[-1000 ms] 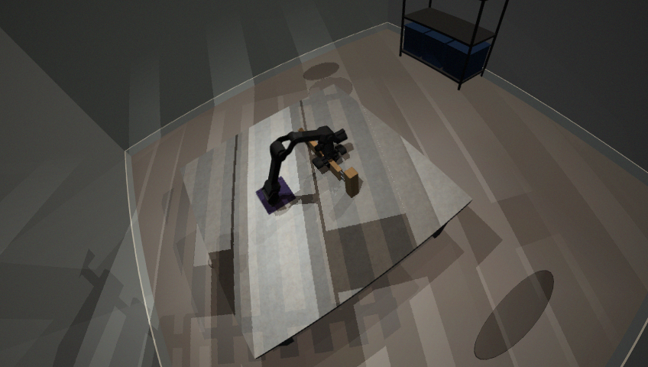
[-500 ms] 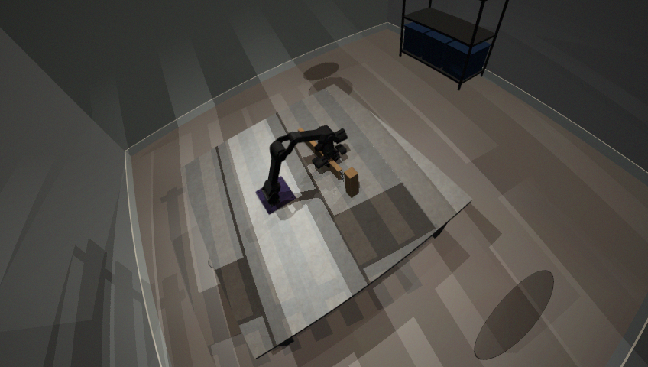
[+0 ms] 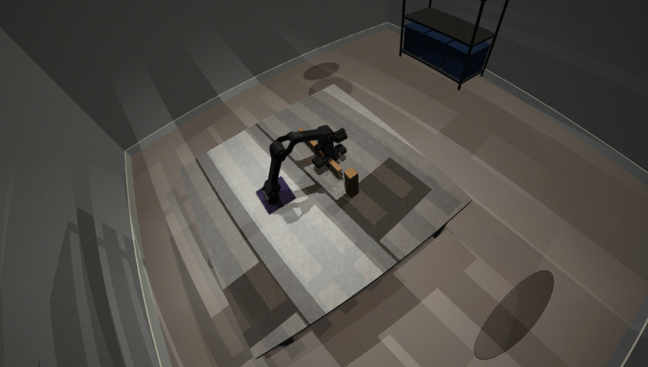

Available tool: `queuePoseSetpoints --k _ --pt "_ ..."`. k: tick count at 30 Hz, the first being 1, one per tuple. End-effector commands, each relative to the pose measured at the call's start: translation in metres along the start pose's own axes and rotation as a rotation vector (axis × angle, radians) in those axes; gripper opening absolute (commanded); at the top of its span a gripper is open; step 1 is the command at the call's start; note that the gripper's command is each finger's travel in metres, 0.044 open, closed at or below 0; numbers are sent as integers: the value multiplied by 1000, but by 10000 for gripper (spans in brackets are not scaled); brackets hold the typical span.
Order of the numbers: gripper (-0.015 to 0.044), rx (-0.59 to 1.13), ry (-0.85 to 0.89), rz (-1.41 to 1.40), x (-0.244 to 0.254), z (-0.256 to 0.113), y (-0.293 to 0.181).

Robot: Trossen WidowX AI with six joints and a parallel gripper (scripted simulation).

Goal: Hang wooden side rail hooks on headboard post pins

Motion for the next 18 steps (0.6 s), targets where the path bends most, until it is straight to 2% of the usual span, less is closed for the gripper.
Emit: queuePoseSetpoints --k 1,18 --pt "0 -4 -15 -2 -1 -6 0" --pt "0 -4 -15 -2 -1 -9 0"
Point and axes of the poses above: the point midway between the two fingers, 35 mm back from their tips, its own z axis out along the fingers, its own x axis across the jaws, y = z × x, the point moved 8 cm from there along -z, back along the fingers, and after that the axes turned 8 degrees about z, right-handed, at the moved point
